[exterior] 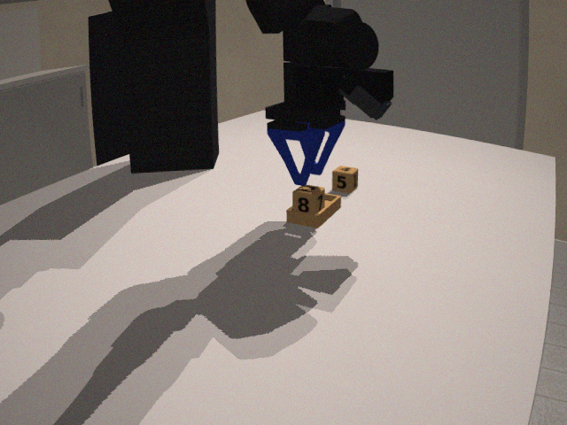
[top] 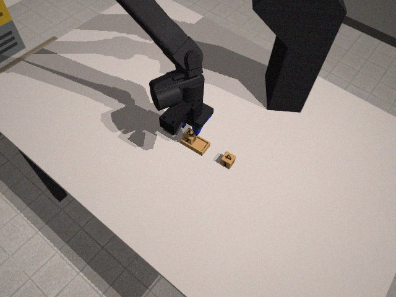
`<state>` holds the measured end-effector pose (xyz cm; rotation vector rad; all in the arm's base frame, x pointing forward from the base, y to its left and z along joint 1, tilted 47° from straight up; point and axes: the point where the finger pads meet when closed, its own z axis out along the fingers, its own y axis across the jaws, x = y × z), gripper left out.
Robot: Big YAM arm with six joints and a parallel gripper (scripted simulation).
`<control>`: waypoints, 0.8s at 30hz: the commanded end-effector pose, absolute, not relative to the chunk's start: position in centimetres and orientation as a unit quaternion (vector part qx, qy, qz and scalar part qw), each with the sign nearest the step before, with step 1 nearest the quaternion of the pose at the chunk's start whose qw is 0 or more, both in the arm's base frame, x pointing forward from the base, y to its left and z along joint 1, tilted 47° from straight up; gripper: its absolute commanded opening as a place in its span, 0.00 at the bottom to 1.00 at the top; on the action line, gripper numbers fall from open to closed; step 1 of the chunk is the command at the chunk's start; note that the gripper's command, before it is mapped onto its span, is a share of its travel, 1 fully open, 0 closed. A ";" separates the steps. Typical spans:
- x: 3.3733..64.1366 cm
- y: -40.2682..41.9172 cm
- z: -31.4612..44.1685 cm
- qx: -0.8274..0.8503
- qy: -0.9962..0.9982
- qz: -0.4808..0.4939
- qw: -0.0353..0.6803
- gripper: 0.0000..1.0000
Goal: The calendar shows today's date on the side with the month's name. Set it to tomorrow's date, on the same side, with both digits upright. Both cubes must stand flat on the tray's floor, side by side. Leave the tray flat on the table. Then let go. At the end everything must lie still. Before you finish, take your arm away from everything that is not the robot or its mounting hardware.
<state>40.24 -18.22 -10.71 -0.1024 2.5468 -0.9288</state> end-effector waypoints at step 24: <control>40.4 -18.8 -11.2 -0.041 0.917 -0.337 0.210 0.47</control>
